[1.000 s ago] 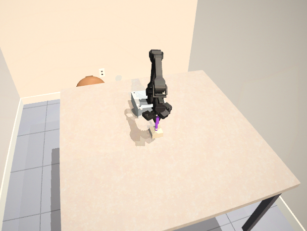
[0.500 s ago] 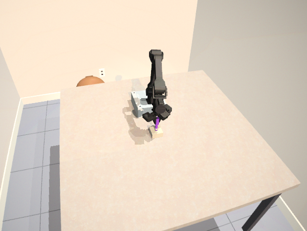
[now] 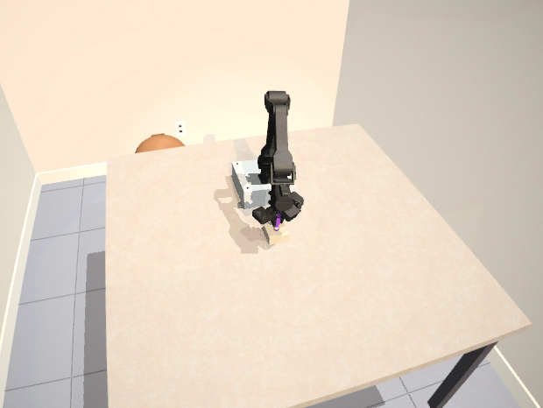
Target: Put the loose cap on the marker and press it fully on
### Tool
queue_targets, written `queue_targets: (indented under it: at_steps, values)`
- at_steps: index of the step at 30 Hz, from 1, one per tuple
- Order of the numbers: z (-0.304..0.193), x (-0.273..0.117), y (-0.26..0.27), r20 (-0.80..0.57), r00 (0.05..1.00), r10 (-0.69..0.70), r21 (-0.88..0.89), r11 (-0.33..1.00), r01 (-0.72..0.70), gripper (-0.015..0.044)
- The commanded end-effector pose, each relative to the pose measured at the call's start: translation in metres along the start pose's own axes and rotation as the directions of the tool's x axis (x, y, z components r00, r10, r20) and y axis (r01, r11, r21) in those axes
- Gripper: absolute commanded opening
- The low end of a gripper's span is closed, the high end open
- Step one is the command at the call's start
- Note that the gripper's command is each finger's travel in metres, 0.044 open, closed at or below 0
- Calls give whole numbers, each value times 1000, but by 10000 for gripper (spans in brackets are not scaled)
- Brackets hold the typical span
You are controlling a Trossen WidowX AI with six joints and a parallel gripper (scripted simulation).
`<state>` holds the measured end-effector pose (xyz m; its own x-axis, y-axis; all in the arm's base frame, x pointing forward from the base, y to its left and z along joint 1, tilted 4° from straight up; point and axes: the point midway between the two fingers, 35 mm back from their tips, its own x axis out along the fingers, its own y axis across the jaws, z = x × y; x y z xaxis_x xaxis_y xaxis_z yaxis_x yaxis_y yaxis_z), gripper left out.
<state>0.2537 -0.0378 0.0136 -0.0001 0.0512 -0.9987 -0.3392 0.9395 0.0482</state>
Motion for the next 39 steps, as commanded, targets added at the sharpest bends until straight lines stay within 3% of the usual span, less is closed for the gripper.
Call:
queue_targets:
  at_steps: [1, 17, 33, 39]
  values:
    - [0, 6, 0, -9, 1000, 2, 8, 1000, -2, 0]
    - [0, 7, 0, -9, 1000, 2, 8, 1000, -2, 0]
    - [0, 6, 0, -7, 1000, 4, 2, 1000, -4, 420]
    - [2, -15, -1, -7, 1000, 3, 2, 1000, -3, 440]
